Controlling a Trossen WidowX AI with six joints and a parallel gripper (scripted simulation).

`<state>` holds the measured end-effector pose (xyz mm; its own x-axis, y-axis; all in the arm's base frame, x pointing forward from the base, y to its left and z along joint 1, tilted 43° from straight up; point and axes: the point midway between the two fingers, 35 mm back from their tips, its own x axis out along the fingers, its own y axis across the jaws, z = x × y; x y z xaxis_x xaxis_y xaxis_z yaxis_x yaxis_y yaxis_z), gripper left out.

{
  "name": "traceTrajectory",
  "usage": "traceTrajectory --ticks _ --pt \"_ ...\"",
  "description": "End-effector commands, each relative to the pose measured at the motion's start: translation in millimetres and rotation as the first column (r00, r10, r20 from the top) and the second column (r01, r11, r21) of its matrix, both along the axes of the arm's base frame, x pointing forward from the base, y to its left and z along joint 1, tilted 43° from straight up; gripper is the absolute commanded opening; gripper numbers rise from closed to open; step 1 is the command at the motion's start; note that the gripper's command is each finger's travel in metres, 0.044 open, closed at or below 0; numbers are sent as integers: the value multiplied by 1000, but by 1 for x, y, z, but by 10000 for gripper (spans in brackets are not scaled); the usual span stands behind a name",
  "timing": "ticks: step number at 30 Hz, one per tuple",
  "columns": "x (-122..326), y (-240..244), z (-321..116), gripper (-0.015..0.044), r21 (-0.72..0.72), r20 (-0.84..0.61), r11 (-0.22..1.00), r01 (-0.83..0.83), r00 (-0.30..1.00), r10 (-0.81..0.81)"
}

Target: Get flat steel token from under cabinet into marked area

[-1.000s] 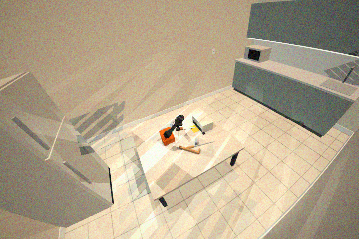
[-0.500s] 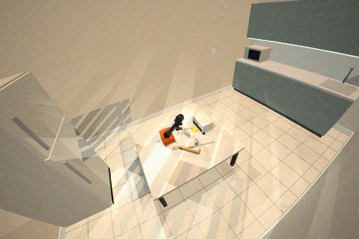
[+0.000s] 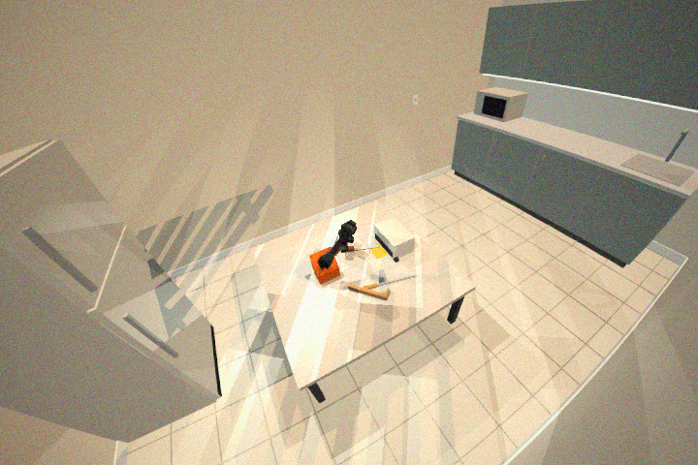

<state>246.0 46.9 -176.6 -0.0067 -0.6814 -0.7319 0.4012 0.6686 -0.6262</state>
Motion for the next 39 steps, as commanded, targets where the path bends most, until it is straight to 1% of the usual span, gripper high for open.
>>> traceTrajectory --ticks 1,27,34,35,39 --pt "1 6 -3 0 5 1 1000 -1 1000 1" --pt "4 23 -18 0 7 4 1000 2 1000 -2" --pt "4 19 -17 184 -1 5 1000 3 1000 -3" --pt "4 19 -17 200 -1 5 1000 3 1000 -3" --pt "4 19 -17 200 -1 5 1000 3 1000 -3"
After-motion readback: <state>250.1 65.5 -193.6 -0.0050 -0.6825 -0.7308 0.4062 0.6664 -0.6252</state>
